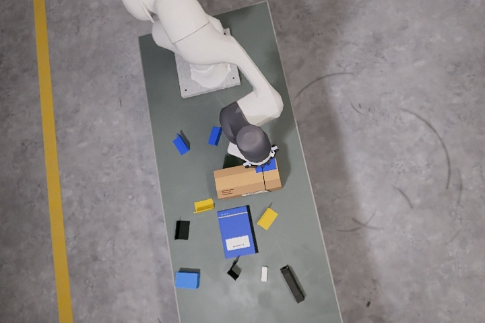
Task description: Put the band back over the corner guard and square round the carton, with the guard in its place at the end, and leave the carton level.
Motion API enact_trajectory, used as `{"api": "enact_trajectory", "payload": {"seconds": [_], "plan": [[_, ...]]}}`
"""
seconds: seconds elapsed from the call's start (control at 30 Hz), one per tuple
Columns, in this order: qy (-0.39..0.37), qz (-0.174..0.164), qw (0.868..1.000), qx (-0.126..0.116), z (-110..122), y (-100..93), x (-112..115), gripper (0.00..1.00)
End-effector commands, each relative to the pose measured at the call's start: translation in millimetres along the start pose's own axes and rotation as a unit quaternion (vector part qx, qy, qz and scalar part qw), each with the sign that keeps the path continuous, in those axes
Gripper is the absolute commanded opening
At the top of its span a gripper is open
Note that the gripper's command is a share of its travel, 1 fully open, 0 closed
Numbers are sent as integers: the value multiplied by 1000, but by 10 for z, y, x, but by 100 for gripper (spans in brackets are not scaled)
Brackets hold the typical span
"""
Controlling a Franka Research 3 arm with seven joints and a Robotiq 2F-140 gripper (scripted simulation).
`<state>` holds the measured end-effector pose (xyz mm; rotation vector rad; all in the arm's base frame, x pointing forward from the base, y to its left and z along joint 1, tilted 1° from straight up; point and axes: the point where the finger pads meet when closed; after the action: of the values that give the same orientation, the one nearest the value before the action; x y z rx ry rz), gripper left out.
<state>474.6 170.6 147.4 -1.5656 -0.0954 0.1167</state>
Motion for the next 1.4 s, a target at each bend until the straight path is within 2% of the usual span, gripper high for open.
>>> {"api": "enact_trajectory", "payload": {"seconds": [0.0, 0.67, 1.37], "plan": [[2, 0, 1000, 0, 8, 8, -2, 18], [2, 0, 1000, 0, 8, -13, -2, 18], [2, 0, 1000, 0, 8, -160, -2, 18]]}}
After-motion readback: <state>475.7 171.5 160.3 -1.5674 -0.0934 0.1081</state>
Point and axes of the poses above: the point where the finger pads meet when closed, its own y axis out along the fingers, its own z axis across the jaws, x = y × z, and after that the axes turned 10 degrees about y, right-handed
